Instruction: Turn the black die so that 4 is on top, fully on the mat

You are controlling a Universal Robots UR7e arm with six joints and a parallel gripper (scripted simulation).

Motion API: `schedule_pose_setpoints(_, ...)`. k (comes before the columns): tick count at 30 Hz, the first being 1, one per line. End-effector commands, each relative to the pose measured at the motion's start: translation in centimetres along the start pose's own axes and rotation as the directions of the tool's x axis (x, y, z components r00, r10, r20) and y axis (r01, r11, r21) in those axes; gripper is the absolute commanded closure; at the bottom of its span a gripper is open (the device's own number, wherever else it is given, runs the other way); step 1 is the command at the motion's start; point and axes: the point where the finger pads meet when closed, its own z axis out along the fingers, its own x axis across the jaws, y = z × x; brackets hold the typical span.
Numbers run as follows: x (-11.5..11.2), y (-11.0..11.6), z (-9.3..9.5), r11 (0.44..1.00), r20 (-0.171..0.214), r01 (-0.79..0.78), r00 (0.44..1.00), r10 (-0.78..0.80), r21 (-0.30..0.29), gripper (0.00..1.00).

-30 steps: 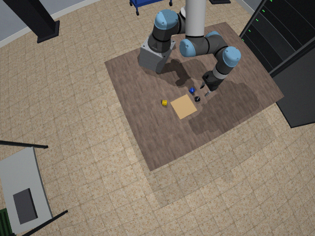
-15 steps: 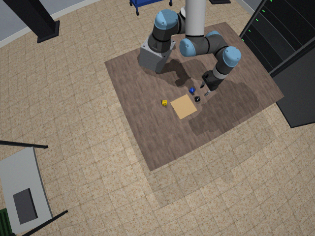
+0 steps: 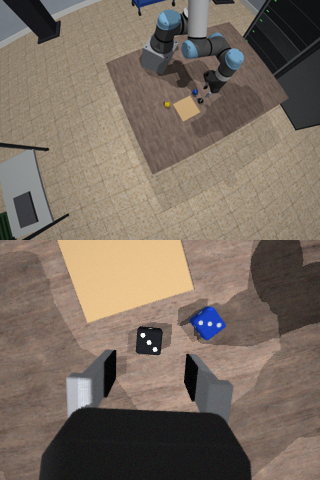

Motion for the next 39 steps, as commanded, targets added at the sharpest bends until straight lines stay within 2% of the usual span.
schedule_pose_setpoints(1,-0.21,-0.02,-0.08,0.999,0.006,-0.032,0.999,0.032,0.002,0.0)
schedule_pose_setpoints(24,-0.23,-0.03,-0.06,1.0,0.006,-0.024,1.0,0.024,0.003,0.0)
schedule_pose_setpoints(39,-0.49,-0.17,0.09,0.998,0.006,0.07,0.998,-0.07,0.003,0.0)
